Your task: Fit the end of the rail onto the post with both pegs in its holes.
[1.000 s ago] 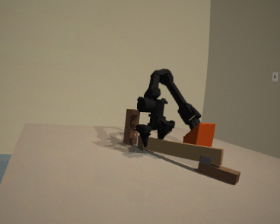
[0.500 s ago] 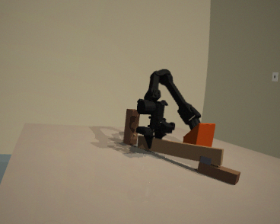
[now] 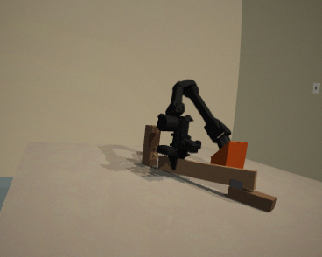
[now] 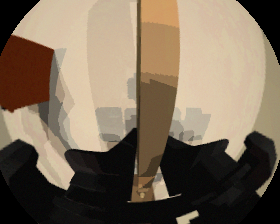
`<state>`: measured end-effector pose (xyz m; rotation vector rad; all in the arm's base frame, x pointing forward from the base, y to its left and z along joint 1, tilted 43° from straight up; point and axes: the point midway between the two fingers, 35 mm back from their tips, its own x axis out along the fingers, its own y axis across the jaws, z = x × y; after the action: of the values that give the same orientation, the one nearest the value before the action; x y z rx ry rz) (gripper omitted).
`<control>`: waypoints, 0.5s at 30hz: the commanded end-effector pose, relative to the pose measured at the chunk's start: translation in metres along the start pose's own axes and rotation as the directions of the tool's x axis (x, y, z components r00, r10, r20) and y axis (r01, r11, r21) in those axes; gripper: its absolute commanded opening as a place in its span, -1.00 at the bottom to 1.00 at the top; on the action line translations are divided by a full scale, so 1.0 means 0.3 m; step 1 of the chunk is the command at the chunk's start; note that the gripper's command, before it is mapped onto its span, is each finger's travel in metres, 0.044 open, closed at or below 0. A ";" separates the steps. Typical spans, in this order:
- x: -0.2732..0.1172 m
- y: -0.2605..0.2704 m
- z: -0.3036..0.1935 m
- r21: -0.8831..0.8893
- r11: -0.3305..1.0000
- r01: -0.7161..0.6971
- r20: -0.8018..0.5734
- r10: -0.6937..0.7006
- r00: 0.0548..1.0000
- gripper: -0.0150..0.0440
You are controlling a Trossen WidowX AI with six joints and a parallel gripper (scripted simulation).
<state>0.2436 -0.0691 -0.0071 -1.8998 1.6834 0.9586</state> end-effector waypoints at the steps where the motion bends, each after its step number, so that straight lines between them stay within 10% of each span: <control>1: 0.005 0.002 0.001 -0.005 1.000 -0.005 -0.004 0.005 1.000 -0.49; 15: -0.012 0.000 0.001 -0.005 1.000 -0.005 -0.004 0.005 1.000 -0.49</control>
<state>0.2435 -0.0682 -0.0054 -1.9034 1.6898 0.9624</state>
